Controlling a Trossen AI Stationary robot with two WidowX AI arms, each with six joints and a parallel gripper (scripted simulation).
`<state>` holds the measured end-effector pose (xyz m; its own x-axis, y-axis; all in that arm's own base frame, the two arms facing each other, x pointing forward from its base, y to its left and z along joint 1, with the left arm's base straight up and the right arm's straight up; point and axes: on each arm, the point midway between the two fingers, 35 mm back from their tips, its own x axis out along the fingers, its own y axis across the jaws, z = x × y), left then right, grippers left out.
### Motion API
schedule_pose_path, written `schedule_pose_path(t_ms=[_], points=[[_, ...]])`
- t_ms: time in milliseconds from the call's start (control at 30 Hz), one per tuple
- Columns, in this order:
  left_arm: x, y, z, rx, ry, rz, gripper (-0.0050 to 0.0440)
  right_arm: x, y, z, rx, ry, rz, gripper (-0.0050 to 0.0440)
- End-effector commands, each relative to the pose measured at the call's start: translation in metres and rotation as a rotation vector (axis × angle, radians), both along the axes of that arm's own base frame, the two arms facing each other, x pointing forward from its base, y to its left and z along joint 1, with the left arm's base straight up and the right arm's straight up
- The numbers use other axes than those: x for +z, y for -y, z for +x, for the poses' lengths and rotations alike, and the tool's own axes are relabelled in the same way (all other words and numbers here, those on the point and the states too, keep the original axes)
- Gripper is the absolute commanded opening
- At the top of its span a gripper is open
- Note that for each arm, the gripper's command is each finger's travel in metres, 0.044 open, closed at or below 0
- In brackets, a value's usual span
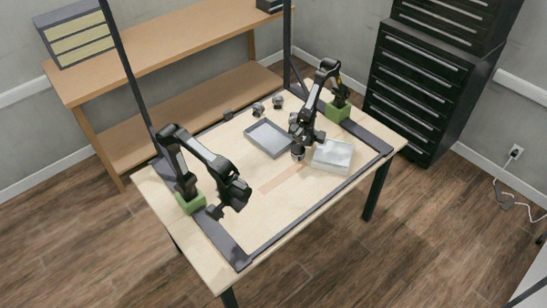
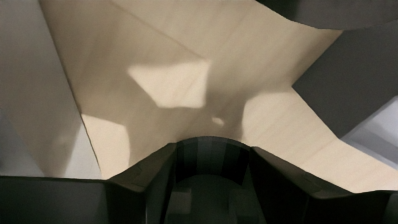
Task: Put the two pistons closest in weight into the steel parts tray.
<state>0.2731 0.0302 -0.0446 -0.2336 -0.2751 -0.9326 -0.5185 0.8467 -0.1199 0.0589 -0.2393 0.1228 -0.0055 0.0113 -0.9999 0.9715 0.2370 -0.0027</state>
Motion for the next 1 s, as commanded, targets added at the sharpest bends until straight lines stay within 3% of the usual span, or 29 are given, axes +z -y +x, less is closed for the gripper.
schedule_pose_path(t_ms=[0, 400, 467, 700, 733, 967], points=[[-0.008, 0.004, -0.001, -0.01, -0.001, -0.02, 0.0158, 0.008, 0.005, 0.002, 0.006, 0.011, -0.031, 0.04], [-0.01, 0.004, -0.001, -0.01, -0.001, -0.02, 0.0158, 0.008, 0.005, 0.002, 0.006, 0.011, -0.031, 0.04], [0.003, 0.002, 0.004, -0.005, 0.017, -0.01, 0.0158, 0.008, 0.005, 0.002, 0.006, 0.011, -0.031, 0.04], [0.003, 0.002, 0.004, -0.005, 0.017, -0.01, 0.0158, 0.008, 0.005, 0.002, 0.006, 0.011, -0.031, 0.04], [0.003, 0.002, 0.004, -0.005, 0.017, -0.01, 0.0255, 0.008, 0.005, 0.002, 0.006, 0.011, -0.031, 0.04], [0.003, 0.002, 0.004, -0.005, 0.017, -0.01, 0.0255, 0.008, 0.005, 0.002, 0.006, 0.011, -0.031, 0.04]])
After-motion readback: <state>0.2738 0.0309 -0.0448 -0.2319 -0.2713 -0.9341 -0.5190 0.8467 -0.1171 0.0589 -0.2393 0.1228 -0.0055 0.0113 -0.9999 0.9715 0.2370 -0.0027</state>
